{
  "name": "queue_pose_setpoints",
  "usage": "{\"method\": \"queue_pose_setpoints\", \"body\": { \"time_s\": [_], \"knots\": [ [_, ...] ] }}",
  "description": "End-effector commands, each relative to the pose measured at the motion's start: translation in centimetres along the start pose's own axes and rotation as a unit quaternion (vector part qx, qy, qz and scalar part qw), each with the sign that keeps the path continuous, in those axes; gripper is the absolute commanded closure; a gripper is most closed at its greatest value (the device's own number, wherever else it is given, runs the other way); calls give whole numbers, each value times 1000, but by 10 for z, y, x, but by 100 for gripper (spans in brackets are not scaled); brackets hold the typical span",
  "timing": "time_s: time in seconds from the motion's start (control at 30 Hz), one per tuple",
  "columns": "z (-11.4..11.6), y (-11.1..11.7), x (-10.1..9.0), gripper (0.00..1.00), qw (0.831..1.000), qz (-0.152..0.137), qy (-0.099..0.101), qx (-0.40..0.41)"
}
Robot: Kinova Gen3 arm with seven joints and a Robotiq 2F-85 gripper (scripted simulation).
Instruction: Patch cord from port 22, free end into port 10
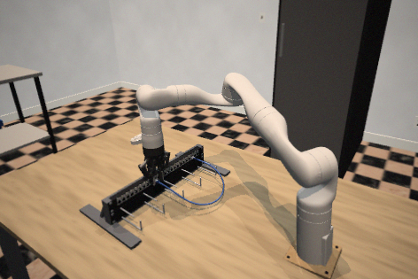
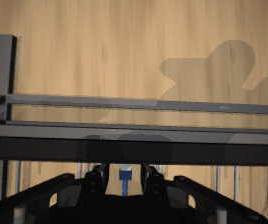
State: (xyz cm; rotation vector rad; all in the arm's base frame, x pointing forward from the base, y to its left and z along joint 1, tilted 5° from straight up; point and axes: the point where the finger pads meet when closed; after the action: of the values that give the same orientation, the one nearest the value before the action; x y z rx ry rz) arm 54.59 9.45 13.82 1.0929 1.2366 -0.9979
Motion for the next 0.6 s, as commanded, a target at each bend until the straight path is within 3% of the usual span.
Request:
{"method": "queue_pose_setpoints", "body": {
  "time_s": [0.0, 0.3, 0.57],
  "knots": [
    [0, -1, -1, 63, 1000, 0, -3, 2],
    [0, -1, -3, 63, 1000, 0, -3, 2],
    [0, -1, -18, 63, 1000, 0, -3, 2]
  ]
}}
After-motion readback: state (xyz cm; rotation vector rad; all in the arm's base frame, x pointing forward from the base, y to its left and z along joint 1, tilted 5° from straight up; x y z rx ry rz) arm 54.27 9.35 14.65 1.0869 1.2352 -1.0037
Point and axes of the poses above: the point where the finger pads meet when closed, its own x axis out along the fingers, its own z axis across the jaws, y = z × x, and after that the axes turned 12 degrees about -x, right-handed
